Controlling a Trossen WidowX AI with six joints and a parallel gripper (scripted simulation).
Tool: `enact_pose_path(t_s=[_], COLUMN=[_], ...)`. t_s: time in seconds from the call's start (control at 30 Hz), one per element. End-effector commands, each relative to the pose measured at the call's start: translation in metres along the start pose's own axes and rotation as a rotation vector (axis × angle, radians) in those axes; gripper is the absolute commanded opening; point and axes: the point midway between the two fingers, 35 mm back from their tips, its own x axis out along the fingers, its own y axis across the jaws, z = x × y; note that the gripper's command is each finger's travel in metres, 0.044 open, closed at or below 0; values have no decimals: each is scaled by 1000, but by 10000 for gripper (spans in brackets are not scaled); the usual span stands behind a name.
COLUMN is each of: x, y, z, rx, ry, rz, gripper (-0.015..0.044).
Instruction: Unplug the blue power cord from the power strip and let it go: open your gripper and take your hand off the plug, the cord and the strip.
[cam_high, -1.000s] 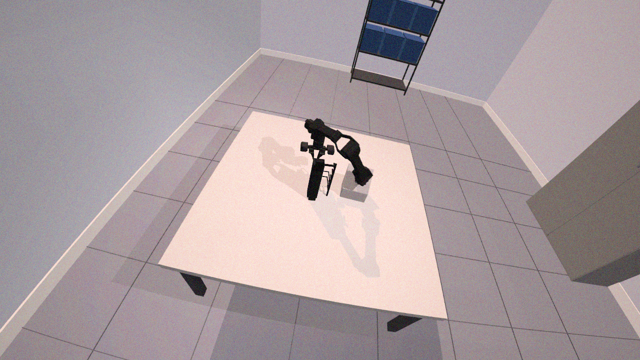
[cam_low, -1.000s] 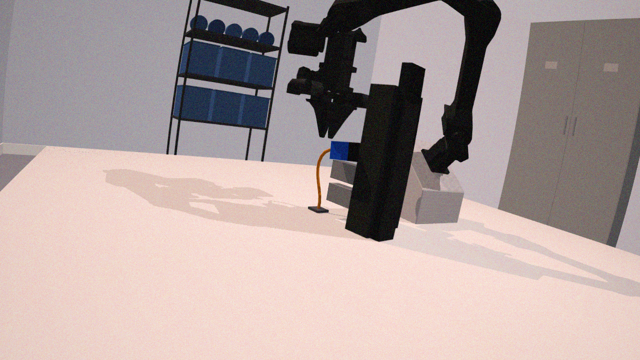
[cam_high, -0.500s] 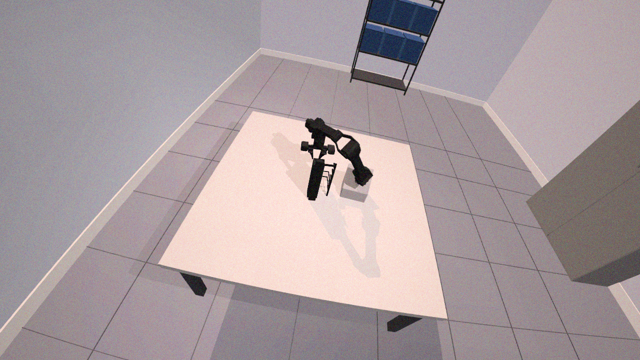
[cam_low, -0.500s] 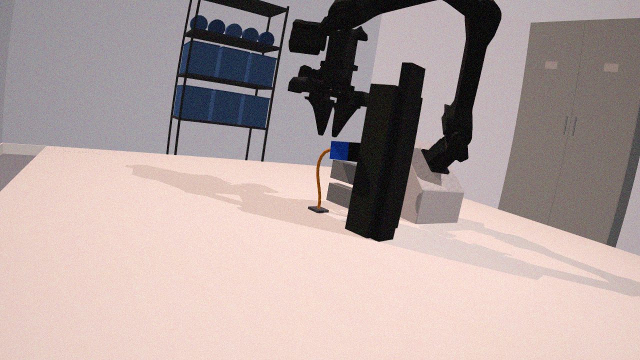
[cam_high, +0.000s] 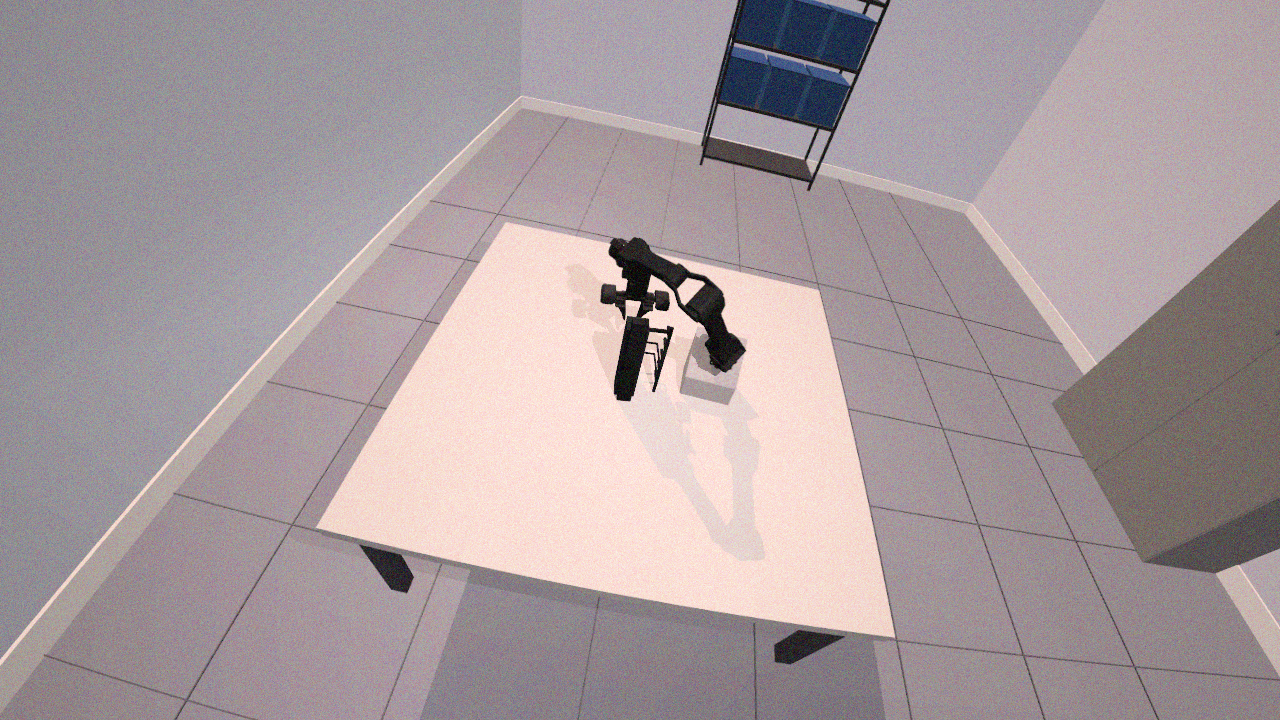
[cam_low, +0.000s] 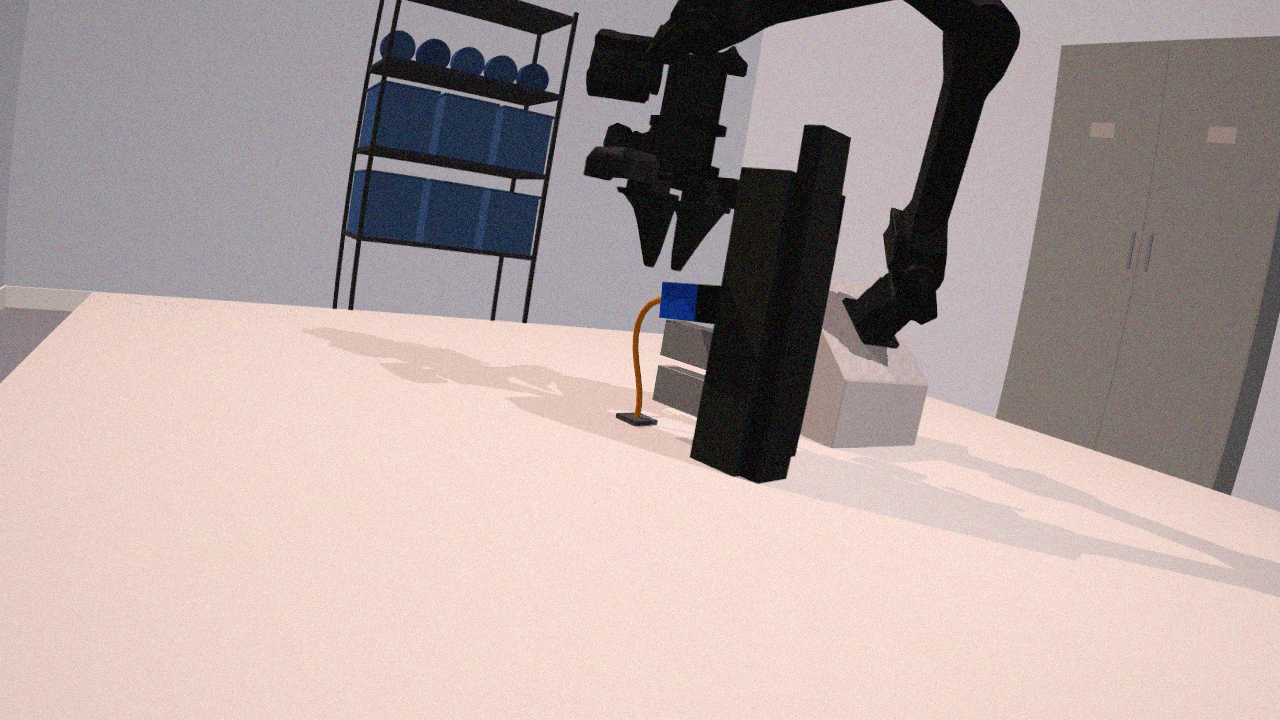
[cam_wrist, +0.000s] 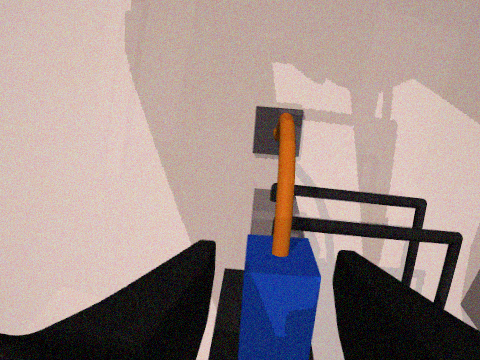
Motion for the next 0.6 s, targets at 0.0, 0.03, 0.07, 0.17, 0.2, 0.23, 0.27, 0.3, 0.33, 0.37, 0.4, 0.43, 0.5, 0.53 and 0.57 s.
enact_pose_path(t_s=[0.0,0.03,0.07,0.17,0.2,0.23,0.27,0.3,0.33,0.37,0.4,0.43,0.5,0.53,0.57], x=[2,2,2,2,2,2,2,2,2,2,2,2,2,2,2], y=[-3,-3,-3,-3,-4,-4,-4,-4,-4,-5,-5,-5,-5,-5,-5], z=[-8,-9,-11,-16,-17,-19,-21,-22,-24,-25,-27,-27,-28,-28,-28], rx=[10,10,10,10,10,10,10,10,10,11,11,11,11,11,11], ry=[11,12,12,12,12,12,12,12,13,13,13,13,13,13,13], rz=[-3,-3,-3,-3,-3,-3,-3,-3,-3,-3,-3,-3,-3,-3,-3], gripper=[160,160,160,160,160,160,160,160,160,160,160,160,160,160,160])
